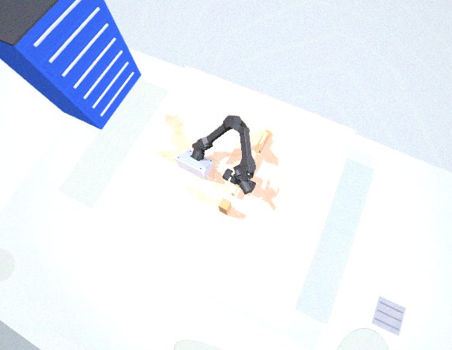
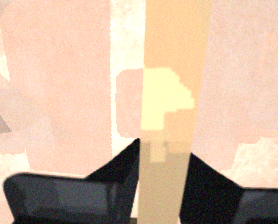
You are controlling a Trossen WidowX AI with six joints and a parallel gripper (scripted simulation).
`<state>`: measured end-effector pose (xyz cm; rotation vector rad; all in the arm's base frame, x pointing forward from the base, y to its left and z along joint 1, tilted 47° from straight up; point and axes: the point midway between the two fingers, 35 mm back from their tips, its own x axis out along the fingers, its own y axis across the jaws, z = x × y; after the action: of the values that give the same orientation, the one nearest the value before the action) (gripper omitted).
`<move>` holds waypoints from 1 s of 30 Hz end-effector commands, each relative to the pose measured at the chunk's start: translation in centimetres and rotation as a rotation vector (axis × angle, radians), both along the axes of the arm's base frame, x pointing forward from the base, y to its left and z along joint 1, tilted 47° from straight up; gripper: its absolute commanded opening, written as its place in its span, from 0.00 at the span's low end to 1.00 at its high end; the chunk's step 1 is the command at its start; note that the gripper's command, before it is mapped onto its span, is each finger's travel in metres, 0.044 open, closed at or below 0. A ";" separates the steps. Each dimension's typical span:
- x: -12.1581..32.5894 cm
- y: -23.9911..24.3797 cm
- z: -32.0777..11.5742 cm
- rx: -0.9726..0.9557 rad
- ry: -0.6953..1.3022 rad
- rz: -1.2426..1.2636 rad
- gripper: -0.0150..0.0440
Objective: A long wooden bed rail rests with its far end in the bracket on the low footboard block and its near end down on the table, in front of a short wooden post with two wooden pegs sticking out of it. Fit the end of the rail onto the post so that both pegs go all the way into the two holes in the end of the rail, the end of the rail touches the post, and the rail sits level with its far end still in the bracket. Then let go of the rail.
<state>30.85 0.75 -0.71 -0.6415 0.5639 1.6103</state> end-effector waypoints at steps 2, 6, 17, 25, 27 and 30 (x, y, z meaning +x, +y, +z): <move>0.0 -0.2 0.1 -0.002 0.000 -0.003 0.25; 0.0 -0.2 0.1 -0.002 0.000 -0.003 0.25; 0.0 -0.1 0.0 -0.002 0.000 -0.003 0.25; 0.0 -0.2 0.0 -0.002 0.000 -0.003 0.25; 0.0 -0.2 -0.1 -0.002 0.000 -0.003 0.25; 0.0 -0.3 -0.1 -0.002 0.000 -0.003 0.25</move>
<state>30.75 0.74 -0.76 -0.6374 0.5668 1.6117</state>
